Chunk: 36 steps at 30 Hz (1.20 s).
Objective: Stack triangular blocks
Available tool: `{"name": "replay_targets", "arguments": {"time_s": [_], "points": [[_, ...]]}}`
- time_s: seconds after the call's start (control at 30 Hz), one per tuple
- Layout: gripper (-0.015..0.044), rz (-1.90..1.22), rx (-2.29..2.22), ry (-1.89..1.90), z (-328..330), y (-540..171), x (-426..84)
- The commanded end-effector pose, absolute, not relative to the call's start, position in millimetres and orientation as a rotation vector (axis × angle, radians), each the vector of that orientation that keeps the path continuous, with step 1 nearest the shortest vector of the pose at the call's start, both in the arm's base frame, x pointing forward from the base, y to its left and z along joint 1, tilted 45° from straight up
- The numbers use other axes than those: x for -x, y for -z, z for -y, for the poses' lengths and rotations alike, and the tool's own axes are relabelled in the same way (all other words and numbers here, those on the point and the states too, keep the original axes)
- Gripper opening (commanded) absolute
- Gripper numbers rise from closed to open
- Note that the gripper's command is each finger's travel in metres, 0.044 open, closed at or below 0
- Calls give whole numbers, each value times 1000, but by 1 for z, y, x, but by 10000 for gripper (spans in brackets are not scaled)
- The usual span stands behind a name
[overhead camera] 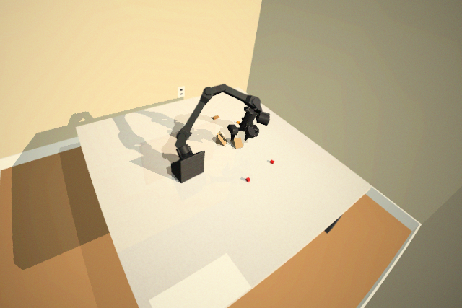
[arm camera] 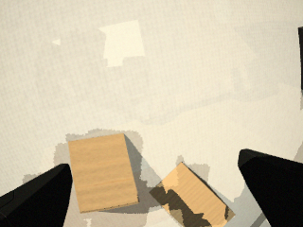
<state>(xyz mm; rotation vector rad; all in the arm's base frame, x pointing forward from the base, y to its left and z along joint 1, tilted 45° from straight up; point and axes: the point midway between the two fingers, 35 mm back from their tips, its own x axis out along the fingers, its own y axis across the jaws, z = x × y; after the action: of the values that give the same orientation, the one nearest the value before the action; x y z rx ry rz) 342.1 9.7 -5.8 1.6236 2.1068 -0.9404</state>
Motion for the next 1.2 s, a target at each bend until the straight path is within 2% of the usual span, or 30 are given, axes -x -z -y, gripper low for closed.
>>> {"name": "replay_targets", "arguments": {"time_s": [0.0,0.3,0.63,0.93,1.17], "points": [[440,-2144,-2058,604,3,8,-357],[440,-2123,-2147,538,6,10,-361],[440,-2193,-2171,382,-85,31,-360],[440,-2201,-2176,372,-91,32,-358],[256,-2203,-2162,368,-91,31,-359]]}}
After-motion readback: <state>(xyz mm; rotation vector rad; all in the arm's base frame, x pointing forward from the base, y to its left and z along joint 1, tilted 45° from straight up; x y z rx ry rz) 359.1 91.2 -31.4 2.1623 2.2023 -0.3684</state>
